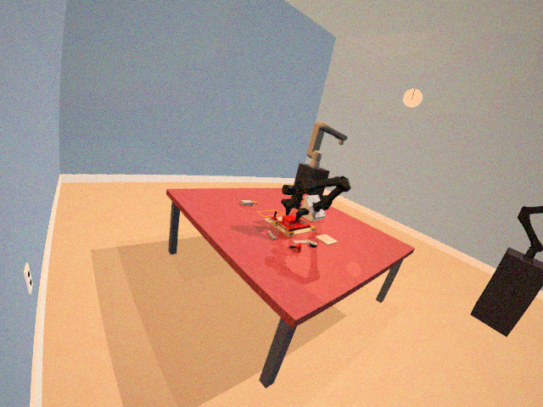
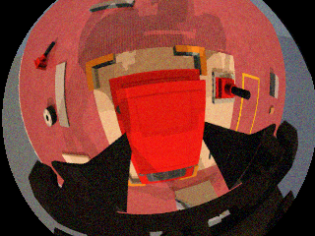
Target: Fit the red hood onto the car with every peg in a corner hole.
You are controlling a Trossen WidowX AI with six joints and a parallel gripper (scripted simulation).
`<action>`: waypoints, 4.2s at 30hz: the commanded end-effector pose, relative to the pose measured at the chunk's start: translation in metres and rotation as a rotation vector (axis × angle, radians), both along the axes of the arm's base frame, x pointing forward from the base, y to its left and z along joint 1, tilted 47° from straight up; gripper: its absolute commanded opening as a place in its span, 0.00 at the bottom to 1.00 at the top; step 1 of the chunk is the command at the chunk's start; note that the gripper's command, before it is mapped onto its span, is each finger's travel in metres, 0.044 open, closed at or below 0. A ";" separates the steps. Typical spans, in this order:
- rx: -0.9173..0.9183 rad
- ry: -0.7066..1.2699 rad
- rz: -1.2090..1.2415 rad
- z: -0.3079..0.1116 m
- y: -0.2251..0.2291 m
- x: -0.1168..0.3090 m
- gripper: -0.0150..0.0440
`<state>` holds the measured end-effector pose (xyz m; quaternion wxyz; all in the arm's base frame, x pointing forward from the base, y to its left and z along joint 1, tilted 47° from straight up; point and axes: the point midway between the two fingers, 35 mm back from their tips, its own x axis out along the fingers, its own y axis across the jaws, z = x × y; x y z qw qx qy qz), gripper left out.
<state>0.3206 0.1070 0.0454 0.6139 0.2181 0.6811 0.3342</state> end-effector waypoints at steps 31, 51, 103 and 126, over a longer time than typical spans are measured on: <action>0.004 0.004 -0.002 0.000 0.000 0.000 0.25; 0.004 0.005 -0.001 -0.002 0.003 -0.001 0.25; 0.001 0.003 -0.004 -0.010 0.010 0.000 0.92; 0.009 0.010 0.001 0.038 -0.041 0.011 1.00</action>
